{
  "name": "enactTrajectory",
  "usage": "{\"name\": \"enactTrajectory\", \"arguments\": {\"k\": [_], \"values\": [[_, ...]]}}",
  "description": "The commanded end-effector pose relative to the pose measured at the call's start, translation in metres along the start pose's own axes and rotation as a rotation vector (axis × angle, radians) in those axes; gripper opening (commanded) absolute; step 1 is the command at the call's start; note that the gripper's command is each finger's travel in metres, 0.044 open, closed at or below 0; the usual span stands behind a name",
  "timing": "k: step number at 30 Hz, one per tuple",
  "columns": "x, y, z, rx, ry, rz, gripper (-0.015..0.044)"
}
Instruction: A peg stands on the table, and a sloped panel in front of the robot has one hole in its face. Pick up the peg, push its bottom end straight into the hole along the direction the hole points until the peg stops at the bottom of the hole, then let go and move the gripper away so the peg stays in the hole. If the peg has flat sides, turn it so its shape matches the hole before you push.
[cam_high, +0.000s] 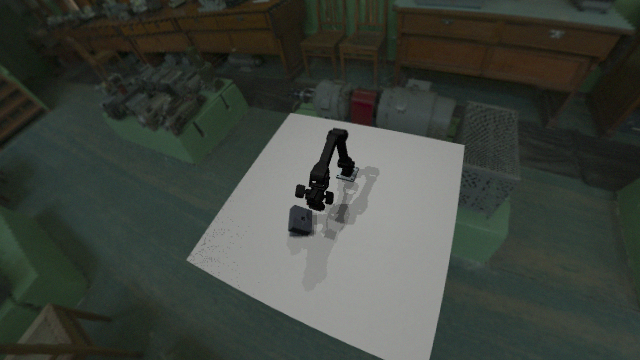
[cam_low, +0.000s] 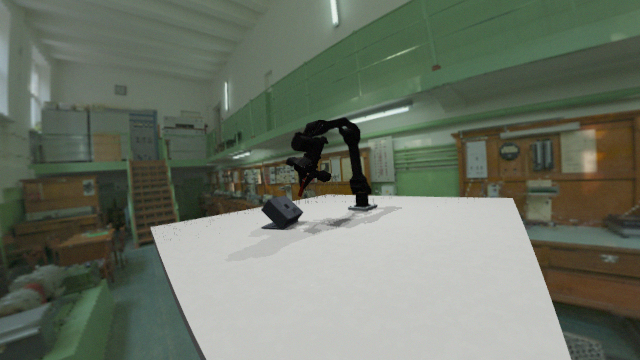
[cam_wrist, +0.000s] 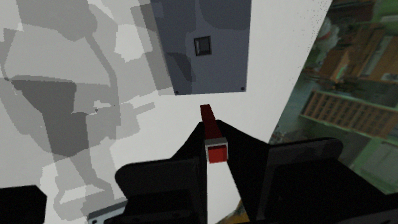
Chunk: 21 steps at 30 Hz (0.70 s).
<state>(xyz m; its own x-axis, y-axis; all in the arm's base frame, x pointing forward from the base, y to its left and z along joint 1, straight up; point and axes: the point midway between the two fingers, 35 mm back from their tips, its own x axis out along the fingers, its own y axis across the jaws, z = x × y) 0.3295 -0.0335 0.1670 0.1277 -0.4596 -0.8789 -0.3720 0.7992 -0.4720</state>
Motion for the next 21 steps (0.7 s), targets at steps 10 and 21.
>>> {"name": "enactTrajectory", "arguments": {"k": [10, 21], "values": [[-0.011, 0.005, 0.014, 0.000, -0.026, -0.067, 0.0000], [-0.020, 0.012, 0.024, -0.006, -0.049, -0.118, 0.0000]]}}
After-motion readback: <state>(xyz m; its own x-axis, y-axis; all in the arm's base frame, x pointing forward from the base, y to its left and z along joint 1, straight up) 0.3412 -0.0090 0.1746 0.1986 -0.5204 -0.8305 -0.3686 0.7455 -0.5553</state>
